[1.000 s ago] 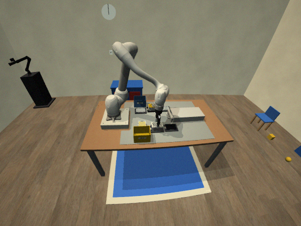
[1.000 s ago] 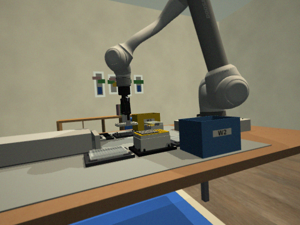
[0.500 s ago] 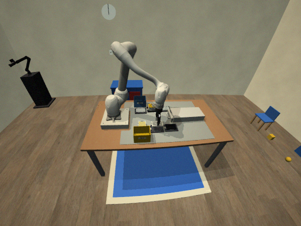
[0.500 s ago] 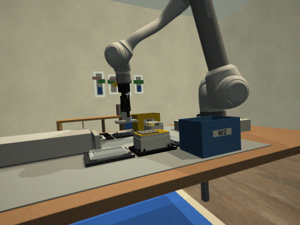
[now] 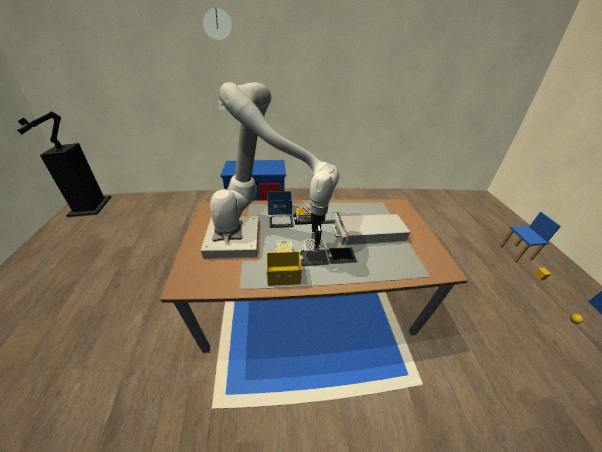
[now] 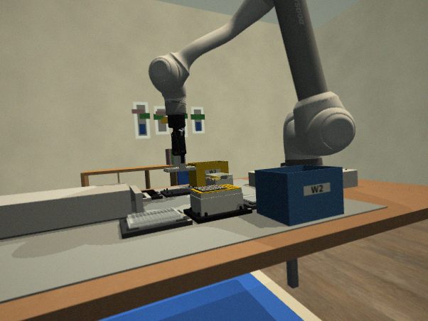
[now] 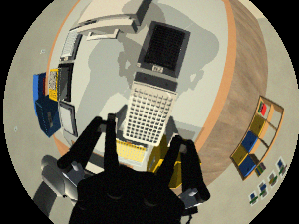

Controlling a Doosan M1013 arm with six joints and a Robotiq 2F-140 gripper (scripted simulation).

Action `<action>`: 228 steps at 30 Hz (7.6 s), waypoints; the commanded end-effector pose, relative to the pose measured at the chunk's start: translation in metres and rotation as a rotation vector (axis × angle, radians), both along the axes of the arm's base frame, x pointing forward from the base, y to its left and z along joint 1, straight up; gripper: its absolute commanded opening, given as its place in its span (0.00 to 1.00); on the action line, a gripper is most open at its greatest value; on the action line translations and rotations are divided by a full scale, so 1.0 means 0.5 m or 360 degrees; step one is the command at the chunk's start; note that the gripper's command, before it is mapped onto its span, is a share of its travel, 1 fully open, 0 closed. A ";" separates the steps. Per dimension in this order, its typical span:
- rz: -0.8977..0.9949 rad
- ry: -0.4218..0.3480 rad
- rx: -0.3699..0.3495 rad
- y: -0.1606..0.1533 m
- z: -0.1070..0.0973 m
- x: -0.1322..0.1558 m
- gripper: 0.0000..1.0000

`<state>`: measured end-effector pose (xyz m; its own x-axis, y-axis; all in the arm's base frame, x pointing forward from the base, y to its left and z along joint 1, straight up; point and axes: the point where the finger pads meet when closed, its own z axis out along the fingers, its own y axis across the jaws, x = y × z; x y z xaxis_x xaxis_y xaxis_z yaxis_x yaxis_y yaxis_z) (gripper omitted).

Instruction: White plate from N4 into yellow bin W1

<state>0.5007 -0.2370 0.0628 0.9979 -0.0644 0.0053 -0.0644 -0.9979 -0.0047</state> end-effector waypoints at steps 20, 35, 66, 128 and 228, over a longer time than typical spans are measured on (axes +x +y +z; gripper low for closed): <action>0.0000 0.0000 0.0000 0.000 0.051 0.000 0.10; 0.0000 0.0000 0.0000 0.000 0.079 0.000 0.10; -0.0027 0.0000 0.0000 -0.064 0.078 -0.111 0.10; -0.0027 0.0000 0.0000 -0.210 0.076 -0.366 0.10; -0.0027 0.0000 0.0000 -0.220 -0.004 -0.383 0.70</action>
<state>0.3091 -0.3468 0.0608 0.9966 -0.0817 0.0052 -0.0816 -0.9967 -0.0049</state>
